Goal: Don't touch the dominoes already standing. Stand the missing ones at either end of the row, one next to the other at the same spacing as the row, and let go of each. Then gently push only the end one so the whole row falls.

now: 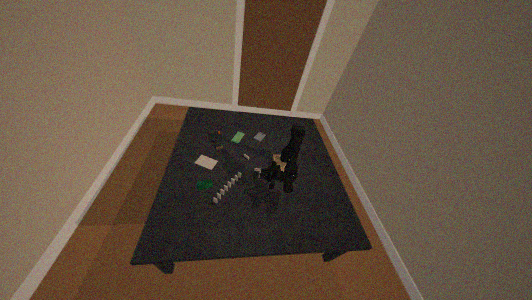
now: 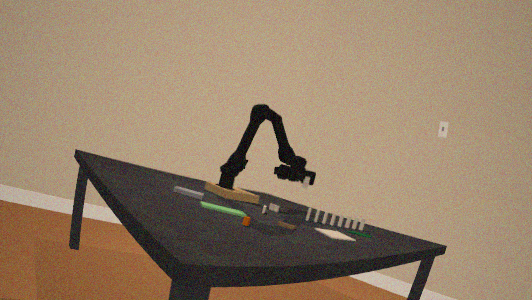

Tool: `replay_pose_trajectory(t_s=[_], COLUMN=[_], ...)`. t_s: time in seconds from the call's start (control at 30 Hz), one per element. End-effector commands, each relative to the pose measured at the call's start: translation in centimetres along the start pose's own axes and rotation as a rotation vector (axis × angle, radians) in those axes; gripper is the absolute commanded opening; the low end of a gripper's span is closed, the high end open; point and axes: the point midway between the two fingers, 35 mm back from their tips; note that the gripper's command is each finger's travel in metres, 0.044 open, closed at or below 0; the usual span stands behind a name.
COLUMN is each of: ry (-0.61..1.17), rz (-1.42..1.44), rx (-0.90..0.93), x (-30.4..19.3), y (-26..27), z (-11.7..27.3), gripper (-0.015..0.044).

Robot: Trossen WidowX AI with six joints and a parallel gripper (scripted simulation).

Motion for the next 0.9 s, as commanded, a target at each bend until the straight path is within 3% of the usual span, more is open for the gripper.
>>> replay_pose_trajectory(t_s=[0.0,0.87], ry=[-0.006,0.012], rz=[-0.004,-0.015], rx=[-0.001,0.007], x=[0.0,-5.7], y=[-0.1,2.4], z=[0.0,-0.2], gripper=[0.0107,0.0107])
Point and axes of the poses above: the point midway between the two fingers, 35 mm back from their tips, its own z axis back along the fingers, its own y axis across the jaws, x = y × z, and after that the axes turned 7 degrees about z, right-handed
